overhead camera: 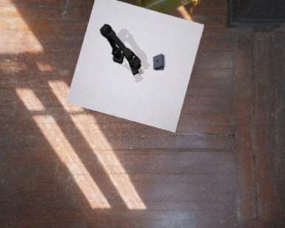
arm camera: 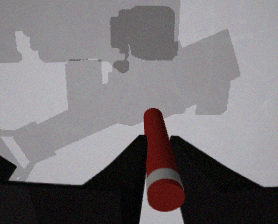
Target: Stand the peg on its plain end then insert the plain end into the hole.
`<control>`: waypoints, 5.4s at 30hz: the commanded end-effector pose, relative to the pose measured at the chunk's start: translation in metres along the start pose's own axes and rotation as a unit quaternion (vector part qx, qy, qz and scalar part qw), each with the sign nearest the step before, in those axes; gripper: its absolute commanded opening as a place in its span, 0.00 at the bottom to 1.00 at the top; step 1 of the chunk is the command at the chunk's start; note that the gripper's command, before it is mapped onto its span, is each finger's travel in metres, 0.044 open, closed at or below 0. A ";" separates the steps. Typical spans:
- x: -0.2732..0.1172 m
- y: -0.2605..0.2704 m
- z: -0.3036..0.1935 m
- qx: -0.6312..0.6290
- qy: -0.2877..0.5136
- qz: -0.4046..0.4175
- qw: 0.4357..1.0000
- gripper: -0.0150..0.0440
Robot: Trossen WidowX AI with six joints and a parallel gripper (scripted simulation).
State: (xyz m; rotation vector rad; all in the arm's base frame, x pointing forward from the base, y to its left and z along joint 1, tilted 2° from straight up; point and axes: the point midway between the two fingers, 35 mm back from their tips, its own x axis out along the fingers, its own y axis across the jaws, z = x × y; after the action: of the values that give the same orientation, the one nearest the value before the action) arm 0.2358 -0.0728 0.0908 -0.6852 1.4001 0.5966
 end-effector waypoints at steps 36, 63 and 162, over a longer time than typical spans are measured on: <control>-0.008 -0.003 0.076 -0.186 -0.097 -0.087 0.974 0.25; -0.022 0.008 0.130 -0.311 -0.163 -0.148 0.925 0.25; 0.017 0.021 0.226 -0.429 -0.232 -0.209 0.847 0.25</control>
State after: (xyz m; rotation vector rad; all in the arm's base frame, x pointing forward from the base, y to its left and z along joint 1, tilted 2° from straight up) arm 0.3741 0.1078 0.0814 -1.4040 0.4413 0.9609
